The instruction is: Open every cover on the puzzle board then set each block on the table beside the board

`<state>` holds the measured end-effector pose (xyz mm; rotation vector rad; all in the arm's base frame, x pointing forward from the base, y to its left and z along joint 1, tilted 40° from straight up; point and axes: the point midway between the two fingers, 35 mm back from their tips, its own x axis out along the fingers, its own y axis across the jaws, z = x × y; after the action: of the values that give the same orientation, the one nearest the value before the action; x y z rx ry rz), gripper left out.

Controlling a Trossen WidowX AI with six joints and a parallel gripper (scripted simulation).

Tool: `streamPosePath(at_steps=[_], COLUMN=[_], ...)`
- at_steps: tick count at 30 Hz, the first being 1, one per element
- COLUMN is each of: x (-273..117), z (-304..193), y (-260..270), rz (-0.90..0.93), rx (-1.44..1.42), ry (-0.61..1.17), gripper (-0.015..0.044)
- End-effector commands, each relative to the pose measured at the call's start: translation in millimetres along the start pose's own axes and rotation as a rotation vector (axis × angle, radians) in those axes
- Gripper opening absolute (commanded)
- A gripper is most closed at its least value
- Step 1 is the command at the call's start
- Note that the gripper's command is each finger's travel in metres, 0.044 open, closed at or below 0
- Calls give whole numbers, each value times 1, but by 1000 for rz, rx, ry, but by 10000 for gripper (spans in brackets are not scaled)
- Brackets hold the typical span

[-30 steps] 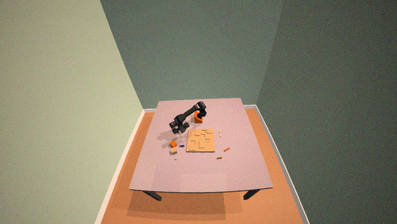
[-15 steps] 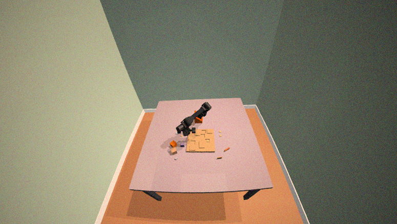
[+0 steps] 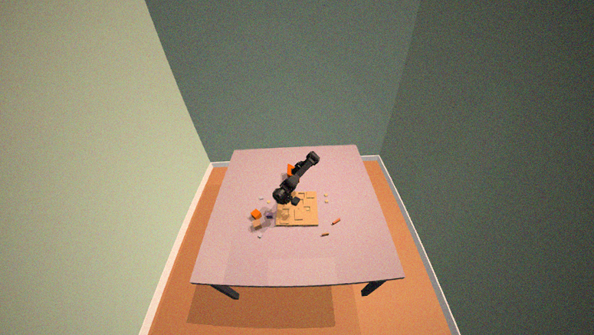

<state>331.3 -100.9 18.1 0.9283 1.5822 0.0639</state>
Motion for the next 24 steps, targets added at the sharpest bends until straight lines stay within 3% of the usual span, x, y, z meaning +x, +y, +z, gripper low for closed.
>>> streamPosePath(at_steps=[1, 12, 24], x=[-3, -3, -2], z=[-10, -33, -51], y=[34, 75, 99], rz=[15, 25, 21], rx=[229, 1188, 1718], ry=[-2, 23, 49], gripper=[0, 0, 0])
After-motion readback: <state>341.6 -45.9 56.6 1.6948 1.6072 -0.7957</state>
